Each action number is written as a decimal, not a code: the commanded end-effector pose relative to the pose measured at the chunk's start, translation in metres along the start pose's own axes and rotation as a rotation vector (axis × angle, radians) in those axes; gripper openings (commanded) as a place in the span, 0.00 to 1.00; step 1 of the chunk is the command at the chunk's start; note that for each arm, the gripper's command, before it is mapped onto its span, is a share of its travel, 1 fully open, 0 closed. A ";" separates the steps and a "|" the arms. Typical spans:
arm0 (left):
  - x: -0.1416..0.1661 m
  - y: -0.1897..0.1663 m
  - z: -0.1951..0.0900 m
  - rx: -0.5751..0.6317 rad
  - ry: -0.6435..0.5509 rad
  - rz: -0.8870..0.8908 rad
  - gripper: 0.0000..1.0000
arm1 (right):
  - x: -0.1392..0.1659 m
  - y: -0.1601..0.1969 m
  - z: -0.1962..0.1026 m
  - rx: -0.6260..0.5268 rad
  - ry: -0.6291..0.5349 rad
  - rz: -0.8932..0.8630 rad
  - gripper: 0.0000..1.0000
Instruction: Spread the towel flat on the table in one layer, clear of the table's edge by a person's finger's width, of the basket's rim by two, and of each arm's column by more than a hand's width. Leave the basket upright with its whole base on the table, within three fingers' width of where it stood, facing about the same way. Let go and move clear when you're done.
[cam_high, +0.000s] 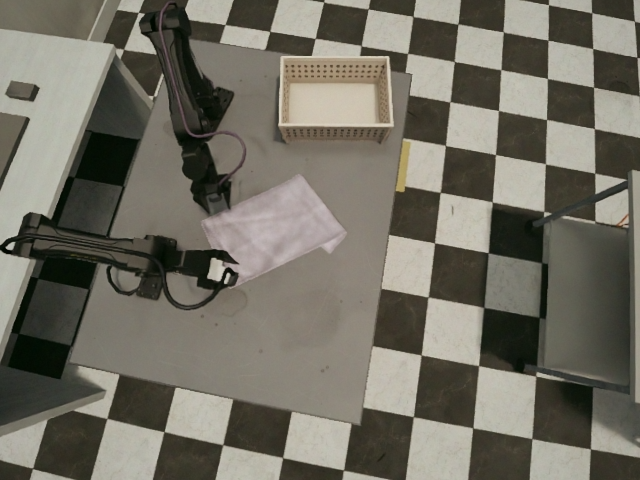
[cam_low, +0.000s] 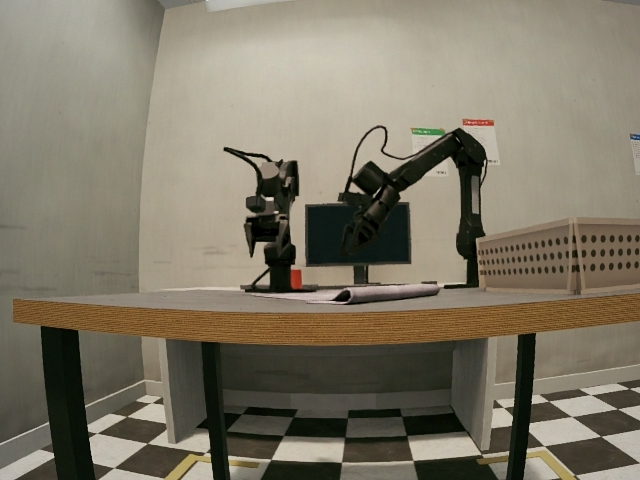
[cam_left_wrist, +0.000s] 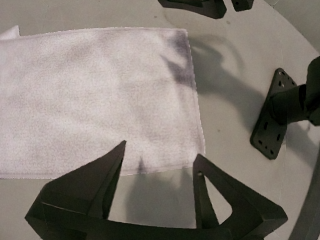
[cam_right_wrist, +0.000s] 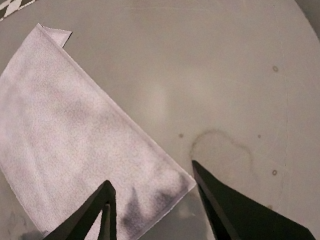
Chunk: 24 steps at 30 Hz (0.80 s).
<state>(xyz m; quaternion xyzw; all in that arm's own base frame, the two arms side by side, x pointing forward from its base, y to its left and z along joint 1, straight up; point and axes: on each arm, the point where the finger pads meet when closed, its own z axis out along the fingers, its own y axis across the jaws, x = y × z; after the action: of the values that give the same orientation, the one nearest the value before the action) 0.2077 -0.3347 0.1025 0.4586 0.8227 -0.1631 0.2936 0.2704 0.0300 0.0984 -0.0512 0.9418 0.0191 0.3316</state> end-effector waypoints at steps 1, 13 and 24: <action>-0.001 0.021 -0.015 -0.033 0.035 -0.048 0.64 | -0.007 0.007 0.000 -0.011 0.066 -0.030 0.64; -0.017 0.082 -0.041 -0.131 0.035 -0.169 0.64 | -0.071 0.029 0.013 -0.051 0.064 -0.070 0.64; -0.015 0.094 -0.040 -0.146 0.067 -0.196 0.64 | -0.098 0.033 0.007 -0.055 0.028 -0.074 0.64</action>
<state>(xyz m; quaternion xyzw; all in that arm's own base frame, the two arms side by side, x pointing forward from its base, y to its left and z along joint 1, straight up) 0.2851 -0.2722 0.1409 0.3538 0.8820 -0.1156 0.2891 0.3445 0.0695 0.1330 -0.0949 0.9498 0.0296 0.2967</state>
